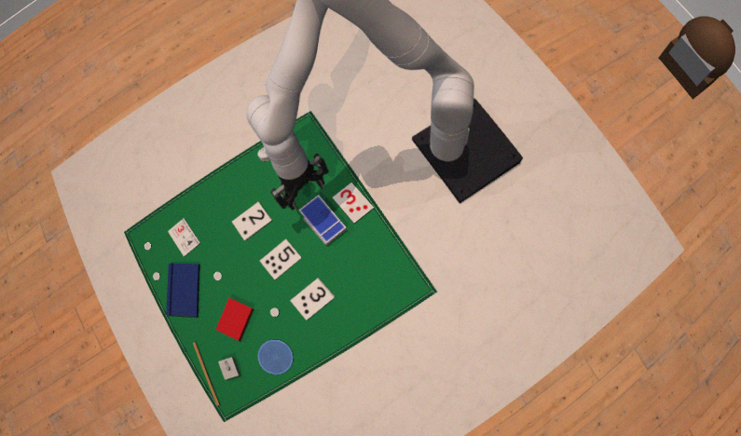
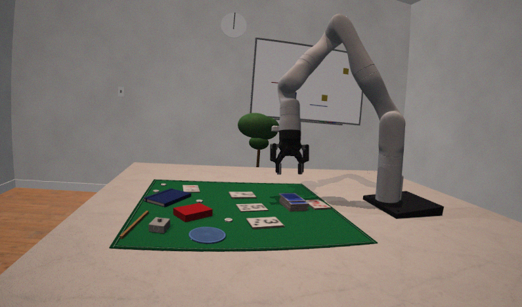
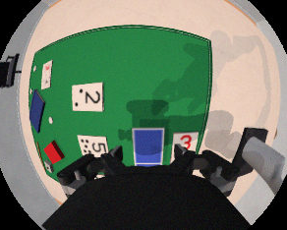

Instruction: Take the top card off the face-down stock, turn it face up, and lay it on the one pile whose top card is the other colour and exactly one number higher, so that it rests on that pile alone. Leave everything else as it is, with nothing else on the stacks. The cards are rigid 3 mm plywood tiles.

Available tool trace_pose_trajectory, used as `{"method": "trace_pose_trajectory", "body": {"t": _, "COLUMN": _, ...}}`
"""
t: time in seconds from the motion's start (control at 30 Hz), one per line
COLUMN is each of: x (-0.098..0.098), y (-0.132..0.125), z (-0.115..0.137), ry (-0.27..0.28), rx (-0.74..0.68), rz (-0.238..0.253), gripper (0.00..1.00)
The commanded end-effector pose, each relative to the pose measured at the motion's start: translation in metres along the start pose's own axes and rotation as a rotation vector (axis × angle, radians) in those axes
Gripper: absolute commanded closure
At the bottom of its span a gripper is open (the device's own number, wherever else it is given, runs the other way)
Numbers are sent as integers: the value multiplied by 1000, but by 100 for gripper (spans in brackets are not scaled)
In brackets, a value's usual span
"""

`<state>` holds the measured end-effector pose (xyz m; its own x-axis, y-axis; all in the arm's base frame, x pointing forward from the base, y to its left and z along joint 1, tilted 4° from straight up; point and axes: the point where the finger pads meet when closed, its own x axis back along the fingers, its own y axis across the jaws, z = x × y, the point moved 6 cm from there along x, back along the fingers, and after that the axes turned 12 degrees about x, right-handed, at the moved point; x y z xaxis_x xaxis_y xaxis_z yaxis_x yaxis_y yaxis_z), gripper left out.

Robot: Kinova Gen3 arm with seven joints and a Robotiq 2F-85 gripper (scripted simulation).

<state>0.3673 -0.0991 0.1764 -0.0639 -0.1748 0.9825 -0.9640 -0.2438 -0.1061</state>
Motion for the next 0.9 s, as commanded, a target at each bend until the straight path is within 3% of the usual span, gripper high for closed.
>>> {"method": "trace_pose_trajectory", "body": {"t": 0.0, "x": -1, "y": 4, "z": 12, "ry": -36, "rx": -30, "rz": 10, "gripper": 15}}
{"method": "trace_pose_trajectory", "body": {"t": 0.17, "x": -1, "y": 6, "z": 17, "ry": -104, "rx": -30, "rz": 23, "gripper": 15}}
{"method": "trace_pose_trajectory", "body": {"t": 0.47, "x": -2, "y": 7, "z": 23, "ry": -172, "rx": -29, "rz": 37, "gripper": 15}}
{"method": "trace_pose_trajectory", "body": {"t": 0.87, "x": -2, "y": 7, "z": 24, "ry": -189, "rx": -29, "rz": 41, "gripper": 15}}
